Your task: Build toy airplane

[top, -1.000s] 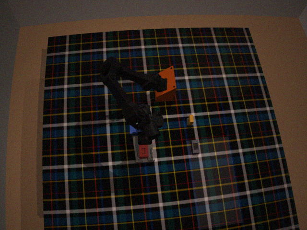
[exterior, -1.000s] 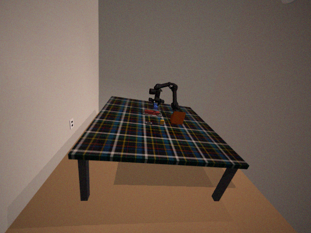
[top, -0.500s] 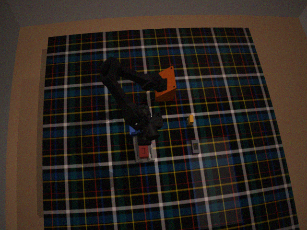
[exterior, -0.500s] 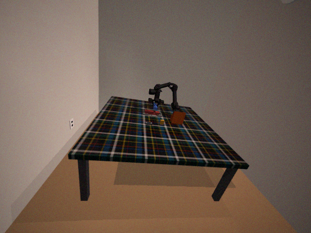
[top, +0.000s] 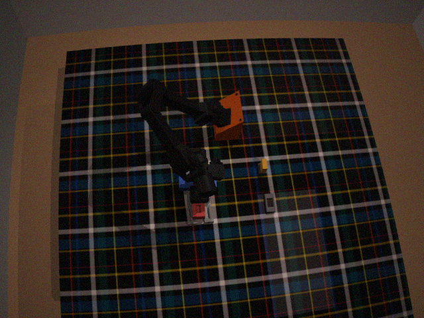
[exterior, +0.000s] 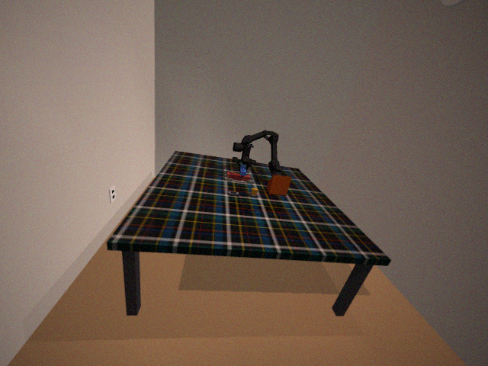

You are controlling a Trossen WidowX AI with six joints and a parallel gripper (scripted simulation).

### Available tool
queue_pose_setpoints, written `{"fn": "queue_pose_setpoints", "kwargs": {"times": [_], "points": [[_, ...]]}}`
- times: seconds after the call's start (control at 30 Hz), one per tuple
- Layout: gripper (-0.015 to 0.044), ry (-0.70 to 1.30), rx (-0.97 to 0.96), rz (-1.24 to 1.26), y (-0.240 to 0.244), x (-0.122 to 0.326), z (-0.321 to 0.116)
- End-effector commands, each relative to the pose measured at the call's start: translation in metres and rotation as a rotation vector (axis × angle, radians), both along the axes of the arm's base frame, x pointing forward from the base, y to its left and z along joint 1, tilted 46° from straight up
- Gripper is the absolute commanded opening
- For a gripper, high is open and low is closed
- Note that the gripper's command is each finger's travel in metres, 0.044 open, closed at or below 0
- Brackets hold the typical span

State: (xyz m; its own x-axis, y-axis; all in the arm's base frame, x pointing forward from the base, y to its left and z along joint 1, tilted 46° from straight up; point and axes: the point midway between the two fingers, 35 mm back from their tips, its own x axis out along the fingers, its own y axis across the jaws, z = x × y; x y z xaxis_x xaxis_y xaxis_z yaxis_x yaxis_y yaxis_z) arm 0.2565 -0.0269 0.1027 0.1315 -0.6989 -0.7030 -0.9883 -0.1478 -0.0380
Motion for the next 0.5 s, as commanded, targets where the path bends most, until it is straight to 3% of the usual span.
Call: {"fn": "queue_pose_setpoints", "kwargs": {"times": [0.0, 0.23, 0.37, 0.47], "points": [[0.0197, 0.001, -0.007, 0.005, -0.0055, -0.0005, -0.0041], [0.0209, 0.001, -0.002, -0.001, -0.0067, 0.0004, -0.0059], [0.0183, 0.001, -0.002, -0.001, -0.0067, 0.0004, -0.0059], [0.0104, 0.001, -0.002, -0.001, -0.0067, 0.0004, -0.0059]]}}
